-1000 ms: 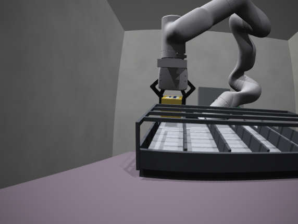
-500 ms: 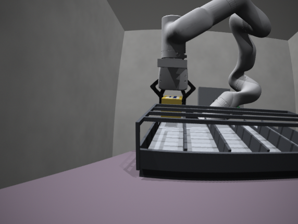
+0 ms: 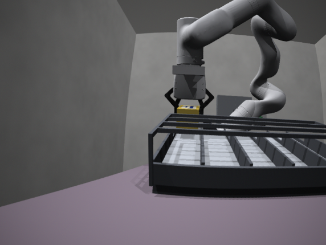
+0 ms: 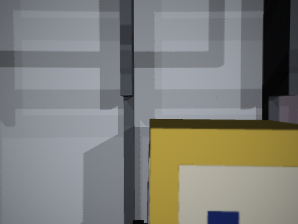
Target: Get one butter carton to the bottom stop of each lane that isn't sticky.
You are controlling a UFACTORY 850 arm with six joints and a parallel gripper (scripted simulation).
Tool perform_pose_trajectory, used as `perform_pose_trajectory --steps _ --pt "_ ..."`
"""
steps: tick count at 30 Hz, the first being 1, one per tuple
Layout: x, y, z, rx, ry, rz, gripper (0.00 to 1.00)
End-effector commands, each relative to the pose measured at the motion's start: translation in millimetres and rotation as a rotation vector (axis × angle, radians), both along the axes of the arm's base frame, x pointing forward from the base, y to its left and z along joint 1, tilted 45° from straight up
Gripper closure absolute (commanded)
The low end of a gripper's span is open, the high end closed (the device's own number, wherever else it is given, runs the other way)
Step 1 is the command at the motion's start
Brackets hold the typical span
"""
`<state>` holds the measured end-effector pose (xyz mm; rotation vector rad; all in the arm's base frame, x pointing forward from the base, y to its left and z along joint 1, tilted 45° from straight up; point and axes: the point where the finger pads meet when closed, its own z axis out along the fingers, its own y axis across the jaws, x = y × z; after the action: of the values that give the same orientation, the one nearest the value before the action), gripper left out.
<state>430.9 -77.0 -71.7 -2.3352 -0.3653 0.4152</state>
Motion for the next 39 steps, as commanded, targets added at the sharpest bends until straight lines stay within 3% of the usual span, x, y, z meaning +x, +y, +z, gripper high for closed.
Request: perform_pose_trajectory --steps 1,39 --pt "0.9 -0.7 0.4 -0.001 -0.002 -0.001 1.0" --pt "-2.0 3.2 -4.7 -0.001 -0.002 -0.001 1.0"
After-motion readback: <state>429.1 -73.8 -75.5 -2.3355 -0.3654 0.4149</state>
